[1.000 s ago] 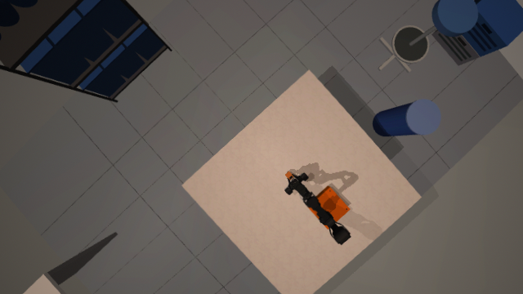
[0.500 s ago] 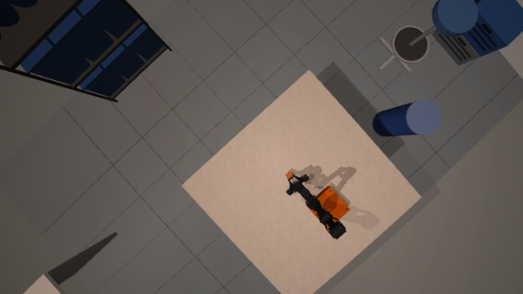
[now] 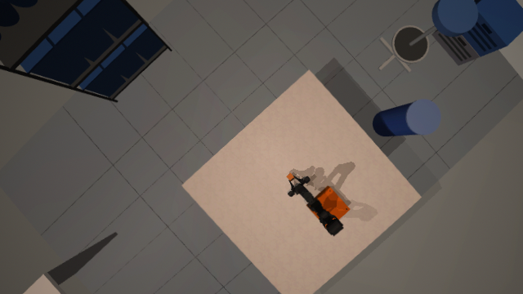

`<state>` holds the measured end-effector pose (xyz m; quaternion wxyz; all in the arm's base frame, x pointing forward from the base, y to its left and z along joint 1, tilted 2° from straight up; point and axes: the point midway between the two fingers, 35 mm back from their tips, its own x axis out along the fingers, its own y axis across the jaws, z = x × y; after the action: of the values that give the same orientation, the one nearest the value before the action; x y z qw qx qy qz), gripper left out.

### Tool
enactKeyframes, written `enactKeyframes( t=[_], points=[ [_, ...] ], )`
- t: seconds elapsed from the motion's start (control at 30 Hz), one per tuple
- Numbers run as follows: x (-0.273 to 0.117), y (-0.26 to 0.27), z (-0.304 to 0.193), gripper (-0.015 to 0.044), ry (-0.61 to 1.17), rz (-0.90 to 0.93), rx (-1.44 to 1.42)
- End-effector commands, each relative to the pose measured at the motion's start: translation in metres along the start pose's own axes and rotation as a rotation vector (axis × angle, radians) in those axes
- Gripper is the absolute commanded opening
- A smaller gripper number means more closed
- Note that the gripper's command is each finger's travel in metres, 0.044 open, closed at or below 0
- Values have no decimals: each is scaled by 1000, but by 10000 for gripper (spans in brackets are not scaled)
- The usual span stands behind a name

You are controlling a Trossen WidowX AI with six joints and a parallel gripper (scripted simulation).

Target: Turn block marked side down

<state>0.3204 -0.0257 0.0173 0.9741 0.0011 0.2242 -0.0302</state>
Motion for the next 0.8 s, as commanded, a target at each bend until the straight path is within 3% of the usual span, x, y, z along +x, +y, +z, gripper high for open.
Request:
enactKeyframes(
  t=[0.0,0.23,0.77],
  points=[
    [0,0,-2,0,2,4,0],
    [0,0,-2,0,2,4,0],
    [0,0,-2,420,2,4,0]
  ],
)
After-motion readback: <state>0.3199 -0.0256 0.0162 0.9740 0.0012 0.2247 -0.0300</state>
